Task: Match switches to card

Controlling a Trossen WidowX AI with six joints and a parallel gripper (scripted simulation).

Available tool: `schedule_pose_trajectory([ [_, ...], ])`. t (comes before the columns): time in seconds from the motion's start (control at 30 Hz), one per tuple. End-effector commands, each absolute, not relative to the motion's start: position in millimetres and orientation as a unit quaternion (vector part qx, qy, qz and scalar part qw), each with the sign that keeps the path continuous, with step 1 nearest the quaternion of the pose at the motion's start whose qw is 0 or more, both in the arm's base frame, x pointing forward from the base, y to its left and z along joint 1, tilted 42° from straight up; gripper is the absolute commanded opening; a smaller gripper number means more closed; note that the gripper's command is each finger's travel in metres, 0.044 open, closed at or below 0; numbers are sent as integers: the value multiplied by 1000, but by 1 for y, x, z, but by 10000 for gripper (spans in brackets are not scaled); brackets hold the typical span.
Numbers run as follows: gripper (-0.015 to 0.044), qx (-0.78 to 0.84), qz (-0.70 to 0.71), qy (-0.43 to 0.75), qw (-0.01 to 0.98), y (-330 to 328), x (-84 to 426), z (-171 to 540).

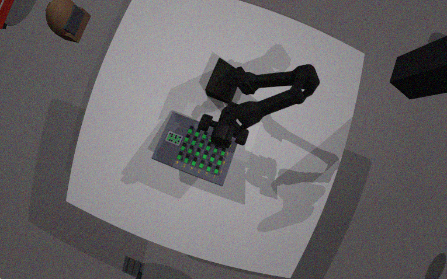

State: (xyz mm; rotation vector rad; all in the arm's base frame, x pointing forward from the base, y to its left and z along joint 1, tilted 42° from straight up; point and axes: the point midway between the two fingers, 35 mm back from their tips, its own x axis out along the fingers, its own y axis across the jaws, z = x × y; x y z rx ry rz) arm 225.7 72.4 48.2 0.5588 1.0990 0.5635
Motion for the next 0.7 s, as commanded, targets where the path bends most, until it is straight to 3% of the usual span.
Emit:
schedule_pose_trajectory([
  [0.0, 0, 258, 260, 510, 778, 73, 226, 47],
  [0.67, 0, 256, 260, 511, 779, 69, 226, 50],
])
